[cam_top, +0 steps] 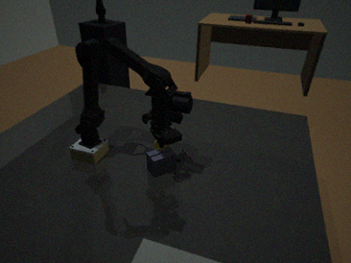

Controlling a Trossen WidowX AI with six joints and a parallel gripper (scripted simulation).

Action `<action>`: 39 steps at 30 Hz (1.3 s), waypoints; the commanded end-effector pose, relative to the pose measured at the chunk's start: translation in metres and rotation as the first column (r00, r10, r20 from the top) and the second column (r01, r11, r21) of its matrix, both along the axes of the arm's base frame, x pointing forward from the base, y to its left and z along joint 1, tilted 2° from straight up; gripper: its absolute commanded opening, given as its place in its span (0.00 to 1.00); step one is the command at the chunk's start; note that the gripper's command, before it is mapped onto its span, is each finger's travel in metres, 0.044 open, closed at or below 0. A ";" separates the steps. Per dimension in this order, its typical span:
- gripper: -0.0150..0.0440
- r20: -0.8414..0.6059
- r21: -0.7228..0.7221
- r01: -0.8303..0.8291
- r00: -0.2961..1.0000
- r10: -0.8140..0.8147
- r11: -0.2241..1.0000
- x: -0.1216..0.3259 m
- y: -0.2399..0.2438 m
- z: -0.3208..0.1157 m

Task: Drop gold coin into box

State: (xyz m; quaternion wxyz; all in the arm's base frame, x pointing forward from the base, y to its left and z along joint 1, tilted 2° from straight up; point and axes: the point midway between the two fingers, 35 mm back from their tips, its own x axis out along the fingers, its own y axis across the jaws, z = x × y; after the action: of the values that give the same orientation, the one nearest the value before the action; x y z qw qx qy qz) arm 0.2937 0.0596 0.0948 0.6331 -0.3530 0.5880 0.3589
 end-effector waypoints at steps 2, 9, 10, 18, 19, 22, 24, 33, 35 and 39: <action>0.25 -0.007 -0.001 0.005 1.000 -0.005 1.000 -0.003 -0.001 -0.004; 0.25 -0.007 -0.001 0.002 1.000 -0.002 1.000 -0.003 0.000 -0.006; 0.25 -0.007 -0.001 0.002 1.000 -0.002 1.000 -0.002 0.000 -0.007; 0.25 -0.007 -0.001 0.001 1.000 -0.001 1.000 -0.002 0.000 -0.010; 0.25 -0.007 -0.001 0.001 1.000 -0.001 1.000 -0.002 0.000 -0.010; 0.25 -0.007 -0.001 0.001 1.000 -0.001 1.000 -0.002 0.000 -0.012; 0.25 -0.007 -0.001 0.001 1.000 -0.001 1.000 -0.002 0.000 -0.012; 0.25 -0.007 -0.001 0.002 1.000 -0.002 1.000 -0.002 0.000 -0.015; 0.25 -0.007 -0.001 0.002 1.000 -0.002 1.000 -0.002 0.000 -0.016; 0.39 -0.001 0.000 -0.001 1.000 0.001 1.000 0.000 0.000 -0.014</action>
State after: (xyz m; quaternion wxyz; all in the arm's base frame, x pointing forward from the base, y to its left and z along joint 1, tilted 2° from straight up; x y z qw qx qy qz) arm 0.2932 0.0601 0.0808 0.6327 -0.3530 0.5882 0.3594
